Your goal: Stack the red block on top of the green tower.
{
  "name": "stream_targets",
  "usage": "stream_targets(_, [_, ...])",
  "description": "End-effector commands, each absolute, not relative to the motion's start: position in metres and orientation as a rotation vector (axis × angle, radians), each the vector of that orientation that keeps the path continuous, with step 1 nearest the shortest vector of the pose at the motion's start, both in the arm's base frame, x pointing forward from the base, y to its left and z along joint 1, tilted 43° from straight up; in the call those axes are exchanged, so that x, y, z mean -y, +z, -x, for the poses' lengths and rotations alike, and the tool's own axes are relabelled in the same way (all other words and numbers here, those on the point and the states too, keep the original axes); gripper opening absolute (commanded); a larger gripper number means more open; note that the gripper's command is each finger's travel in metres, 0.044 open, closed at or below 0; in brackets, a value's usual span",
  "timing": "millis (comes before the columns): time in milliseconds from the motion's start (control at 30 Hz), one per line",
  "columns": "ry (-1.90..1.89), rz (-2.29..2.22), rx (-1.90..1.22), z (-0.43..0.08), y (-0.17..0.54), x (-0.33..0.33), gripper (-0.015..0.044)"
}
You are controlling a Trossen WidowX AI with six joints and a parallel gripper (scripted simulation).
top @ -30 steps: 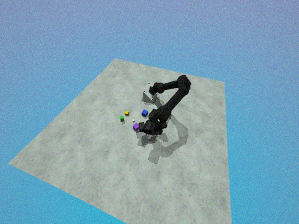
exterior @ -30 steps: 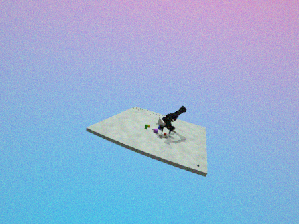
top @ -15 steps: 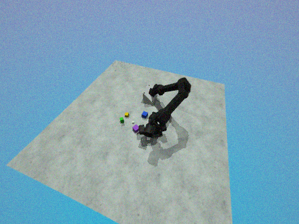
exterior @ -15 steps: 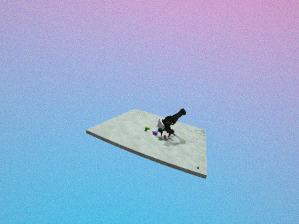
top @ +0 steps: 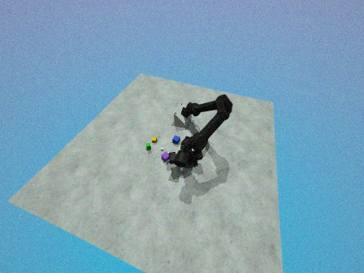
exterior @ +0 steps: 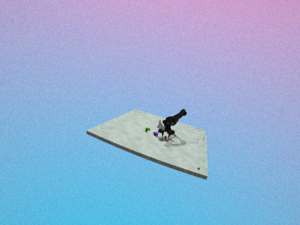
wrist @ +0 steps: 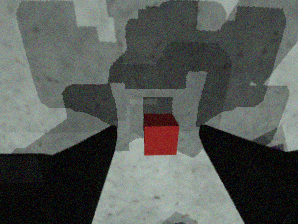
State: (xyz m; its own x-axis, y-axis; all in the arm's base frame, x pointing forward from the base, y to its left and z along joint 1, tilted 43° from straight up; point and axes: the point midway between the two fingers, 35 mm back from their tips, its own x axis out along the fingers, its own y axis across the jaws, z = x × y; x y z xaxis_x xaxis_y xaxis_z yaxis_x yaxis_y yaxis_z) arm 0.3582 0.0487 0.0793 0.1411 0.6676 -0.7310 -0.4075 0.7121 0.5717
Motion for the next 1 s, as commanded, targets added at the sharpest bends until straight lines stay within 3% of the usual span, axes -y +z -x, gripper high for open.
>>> stream_targets(0, [0.788,-0.265,-1.197,-0.358,0.08,-0.049,0.0256])
stream_targets(200, [0.788,-0.265,-1.197,-0.358,0.08,-0.049,0.0099])
stream_targets(467, [0.788,-0.265,-1.197,-0.358,0.08,-0.049,0.0045])
stream_targets(533, [0.788,-0.265,-1.197,-0.358,0.082,-0.047,0.0])
stream_targets(967, [0.786,-0.264,-1.199,-0.349,0.127,-0.004,0.0])
